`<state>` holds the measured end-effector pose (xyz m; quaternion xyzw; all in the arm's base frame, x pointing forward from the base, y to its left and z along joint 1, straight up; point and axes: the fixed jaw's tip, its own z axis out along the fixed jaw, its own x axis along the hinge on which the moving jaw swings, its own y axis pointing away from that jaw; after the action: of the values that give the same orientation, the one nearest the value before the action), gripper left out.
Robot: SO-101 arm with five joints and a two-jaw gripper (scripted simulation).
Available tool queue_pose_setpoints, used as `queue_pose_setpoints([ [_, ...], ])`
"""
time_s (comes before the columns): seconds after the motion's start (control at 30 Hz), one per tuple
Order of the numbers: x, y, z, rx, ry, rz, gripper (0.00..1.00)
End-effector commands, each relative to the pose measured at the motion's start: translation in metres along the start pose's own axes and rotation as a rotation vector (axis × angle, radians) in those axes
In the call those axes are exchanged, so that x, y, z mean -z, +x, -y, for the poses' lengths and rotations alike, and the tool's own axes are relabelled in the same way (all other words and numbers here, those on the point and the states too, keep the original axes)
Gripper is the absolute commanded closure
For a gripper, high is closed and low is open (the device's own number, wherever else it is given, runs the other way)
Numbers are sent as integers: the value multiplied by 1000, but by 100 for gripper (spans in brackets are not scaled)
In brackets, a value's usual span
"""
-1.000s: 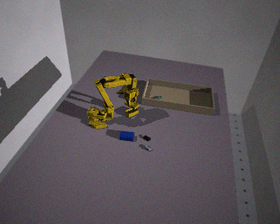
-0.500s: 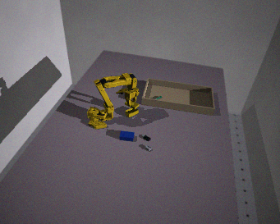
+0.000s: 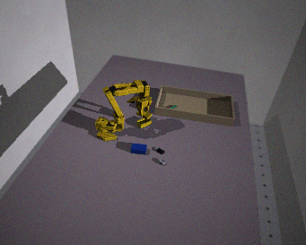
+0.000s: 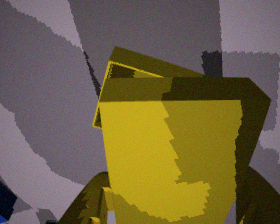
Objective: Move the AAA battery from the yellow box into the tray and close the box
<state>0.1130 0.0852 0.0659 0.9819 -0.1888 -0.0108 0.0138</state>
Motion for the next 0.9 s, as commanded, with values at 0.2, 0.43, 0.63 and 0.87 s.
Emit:
queue_pose_setpoints([
  [0.2,5,5,5,87,31,-18,79],
  [0.43,5,6,5,147,30,-18,79],
  [0.63,5,8,6,193,30,-19,79],
  [0.87,5,8,6,200,30,-19,79],
])
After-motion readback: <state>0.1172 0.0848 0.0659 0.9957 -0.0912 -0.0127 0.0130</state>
